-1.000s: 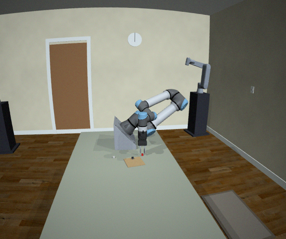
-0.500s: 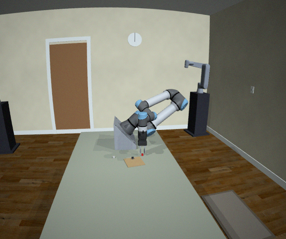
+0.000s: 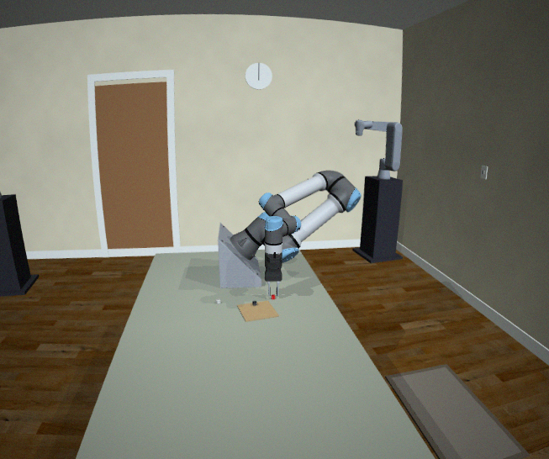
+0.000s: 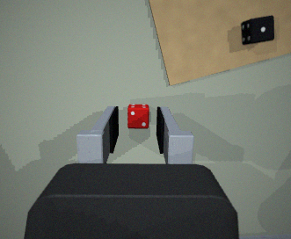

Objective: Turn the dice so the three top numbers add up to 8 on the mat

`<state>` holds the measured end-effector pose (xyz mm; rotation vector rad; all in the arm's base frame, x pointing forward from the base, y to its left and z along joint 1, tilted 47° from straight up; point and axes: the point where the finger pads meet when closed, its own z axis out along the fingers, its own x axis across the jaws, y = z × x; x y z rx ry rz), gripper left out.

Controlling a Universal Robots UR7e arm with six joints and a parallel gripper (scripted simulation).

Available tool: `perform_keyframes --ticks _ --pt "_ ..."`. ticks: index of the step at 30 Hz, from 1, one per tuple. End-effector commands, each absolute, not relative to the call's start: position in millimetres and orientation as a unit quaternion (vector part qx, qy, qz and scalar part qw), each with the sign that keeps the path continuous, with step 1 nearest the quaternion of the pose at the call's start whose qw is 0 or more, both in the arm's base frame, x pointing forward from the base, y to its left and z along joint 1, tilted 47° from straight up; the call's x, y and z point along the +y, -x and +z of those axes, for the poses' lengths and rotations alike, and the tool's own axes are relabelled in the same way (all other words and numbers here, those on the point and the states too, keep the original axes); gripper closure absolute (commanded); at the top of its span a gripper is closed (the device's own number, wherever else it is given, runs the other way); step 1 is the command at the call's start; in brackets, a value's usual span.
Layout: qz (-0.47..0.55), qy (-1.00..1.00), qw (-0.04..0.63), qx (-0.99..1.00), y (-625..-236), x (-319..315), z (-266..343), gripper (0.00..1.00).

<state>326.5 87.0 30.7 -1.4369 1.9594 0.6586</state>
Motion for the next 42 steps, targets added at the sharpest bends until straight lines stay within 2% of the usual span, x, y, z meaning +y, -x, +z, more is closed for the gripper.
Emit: perform_keyframes --ticks 1,42 --pt "0.250 0.543 0.307 0.741 -327.6 92.9 25.2 0.36" --pt "0.250 0.543 0.307 0.741 -329.1 98.5 19.7 0.36"
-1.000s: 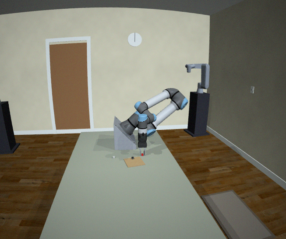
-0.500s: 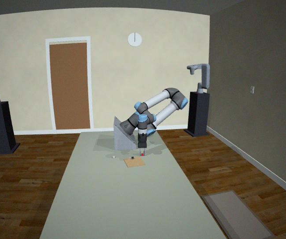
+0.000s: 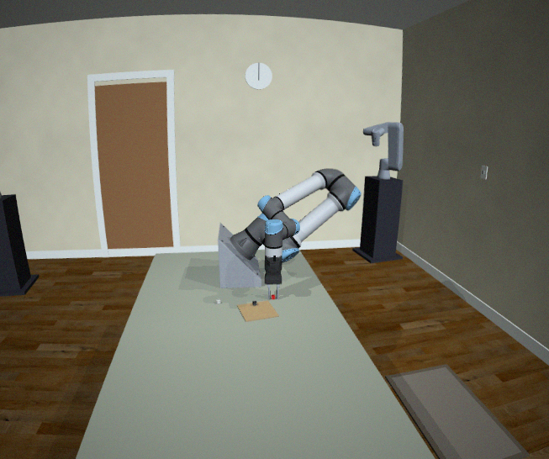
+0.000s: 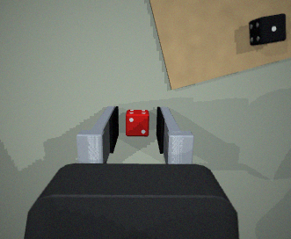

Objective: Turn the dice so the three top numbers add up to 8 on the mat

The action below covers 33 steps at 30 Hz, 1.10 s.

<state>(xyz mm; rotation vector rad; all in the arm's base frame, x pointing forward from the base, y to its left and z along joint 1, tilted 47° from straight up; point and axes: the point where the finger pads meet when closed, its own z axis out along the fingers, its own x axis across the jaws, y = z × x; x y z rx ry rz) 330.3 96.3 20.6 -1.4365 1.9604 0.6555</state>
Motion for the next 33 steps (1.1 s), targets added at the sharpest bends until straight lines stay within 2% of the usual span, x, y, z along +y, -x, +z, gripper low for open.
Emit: perform_keyframes --ticks 1,6,7,33 --pt "0.250 0.543 0.307 0.741 -329.1 98.5 19.7 0.36" --pt "0.250 0.543 0.307 0.741 -329.1 98.5 19.7 0.36" --pt "0.250 0.543 0.307 0.741 -329.1 98.5 19.7 0.66" --pt "0.250 0.543 0.307 0.741 -329.1 98.5 19.7 0.66"
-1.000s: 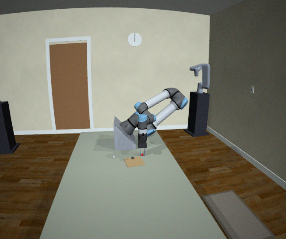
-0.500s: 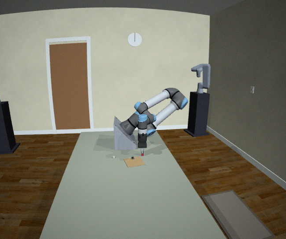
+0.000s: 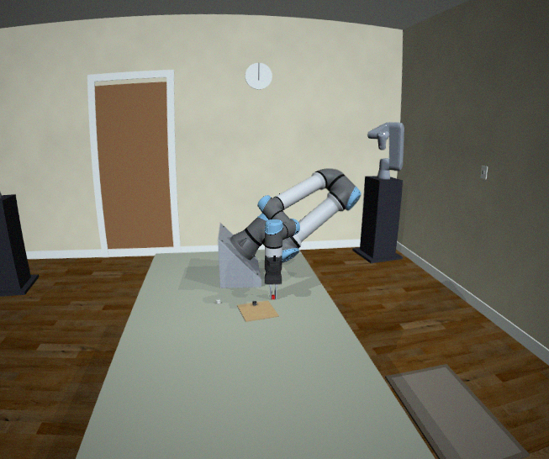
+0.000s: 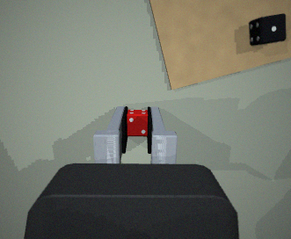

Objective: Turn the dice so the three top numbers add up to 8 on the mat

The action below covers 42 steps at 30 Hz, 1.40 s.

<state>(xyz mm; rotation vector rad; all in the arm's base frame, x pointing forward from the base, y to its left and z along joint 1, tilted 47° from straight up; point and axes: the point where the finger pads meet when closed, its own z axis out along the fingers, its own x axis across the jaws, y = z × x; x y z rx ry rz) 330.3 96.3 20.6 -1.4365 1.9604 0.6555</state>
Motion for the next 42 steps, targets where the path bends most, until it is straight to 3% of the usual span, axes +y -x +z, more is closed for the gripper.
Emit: perform_keyframes --ticks 1,27,42 --pt "0.250 0.543 0.307 0.741 -329 98 20 0.66" --pt "0.250 0.543 0.307 0.741 -325 81 36 0.66" --pt "0.250 0.543 0.307 0.741 -313 37 80 0.66"
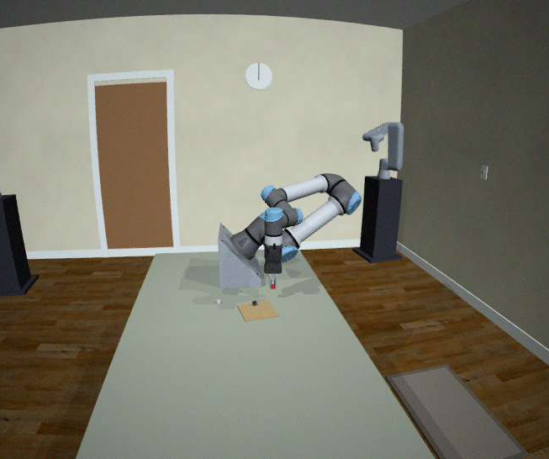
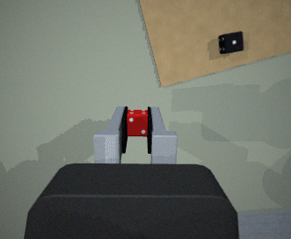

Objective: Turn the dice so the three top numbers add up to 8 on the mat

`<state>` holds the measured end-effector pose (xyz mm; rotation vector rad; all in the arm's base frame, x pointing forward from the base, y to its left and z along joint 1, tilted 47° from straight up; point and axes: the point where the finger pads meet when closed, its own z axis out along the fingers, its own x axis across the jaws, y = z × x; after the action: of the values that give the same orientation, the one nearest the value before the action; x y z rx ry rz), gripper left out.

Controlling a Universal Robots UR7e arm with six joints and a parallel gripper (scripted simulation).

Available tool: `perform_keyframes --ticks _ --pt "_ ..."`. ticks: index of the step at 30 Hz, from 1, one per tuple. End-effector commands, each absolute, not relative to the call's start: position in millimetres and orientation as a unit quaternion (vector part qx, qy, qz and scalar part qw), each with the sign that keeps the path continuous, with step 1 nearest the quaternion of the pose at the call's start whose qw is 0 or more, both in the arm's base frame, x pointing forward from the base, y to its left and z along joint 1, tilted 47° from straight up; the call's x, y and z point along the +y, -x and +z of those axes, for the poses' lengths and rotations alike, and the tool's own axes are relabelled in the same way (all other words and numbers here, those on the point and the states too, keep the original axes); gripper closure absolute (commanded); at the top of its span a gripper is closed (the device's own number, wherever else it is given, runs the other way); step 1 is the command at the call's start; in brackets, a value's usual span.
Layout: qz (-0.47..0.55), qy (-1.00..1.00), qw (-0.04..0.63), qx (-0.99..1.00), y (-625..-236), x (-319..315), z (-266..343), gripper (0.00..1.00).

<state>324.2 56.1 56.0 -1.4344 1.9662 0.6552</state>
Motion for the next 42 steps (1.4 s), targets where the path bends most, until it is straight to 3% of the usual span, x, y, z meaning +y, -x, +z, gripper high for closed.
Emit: perform_keyframes --ticks 1,25,42 --pt "0.250 0.543 0.307 0.741 -313 37 80 0.66" --pt "0.249 0.545 0.308 0.739 -313 25 88 0.66" --pt "0.227 0.594 0.324 0.700 -374 -33 57 0.66"
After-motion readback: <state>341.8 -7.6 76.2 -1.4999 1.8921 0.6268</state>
